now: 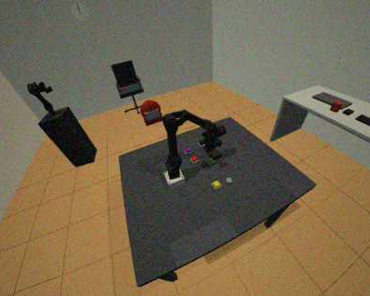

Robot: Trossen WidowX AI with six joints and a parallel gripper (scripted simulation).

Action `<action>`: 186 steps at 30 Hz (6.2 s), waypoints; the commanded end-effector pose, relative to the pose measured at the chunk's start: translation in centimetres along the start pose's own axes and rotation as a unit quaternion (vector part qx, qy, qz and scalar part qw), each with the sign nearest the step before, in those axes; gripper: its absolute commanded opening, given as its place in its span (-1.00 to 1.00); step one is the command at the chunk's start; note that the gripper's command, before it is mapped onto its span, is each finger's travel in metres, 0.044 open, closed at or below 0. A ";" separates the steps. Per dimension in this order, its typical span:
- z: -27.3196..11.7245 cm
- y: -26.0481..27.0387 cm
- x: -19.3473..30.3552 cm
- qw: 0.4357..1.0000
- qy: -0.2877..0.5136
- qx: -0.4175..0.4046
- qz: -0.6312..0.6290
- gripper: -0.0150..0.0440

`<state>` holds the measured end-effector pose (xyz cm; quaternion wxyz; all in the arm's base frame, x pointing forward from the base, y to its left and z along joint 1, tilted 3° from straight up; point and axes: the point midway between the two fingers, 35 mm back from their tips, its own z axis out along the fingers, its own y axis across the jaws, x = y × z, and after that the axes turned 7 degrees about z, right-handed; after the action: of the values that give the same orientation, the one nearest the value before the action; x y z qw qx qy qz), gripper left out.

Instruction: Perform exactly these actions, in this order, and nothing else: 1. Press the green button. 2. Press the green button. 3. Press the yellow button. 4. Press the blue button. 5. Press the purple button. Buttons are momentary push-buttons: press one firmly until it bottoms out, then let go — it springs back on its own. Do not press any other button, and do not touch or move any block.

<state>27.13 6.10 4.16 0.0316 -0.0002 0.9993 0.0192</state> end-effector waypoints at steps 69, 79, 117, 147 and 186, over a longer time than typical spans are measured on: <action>2.1 0.0 0.4 1.000 0.005 -0.001 0.000 -0.42; 2.1 0.0 0.4 1.000 0.005 -0.001 0.000 -0.42; -7.3 -20.2 4.3 1.000 0.006 0.008 -0.001 -0.42; 1.8 -20.3 4.4 1.000 0.006 0.007 -0.001 -0.42; -7.6 -19.6 3.6 1.000 0.006 0.008 -0.001 -0.42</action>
<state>22.74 -14.43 10.65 0.0327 0.0003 0.9994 0.0061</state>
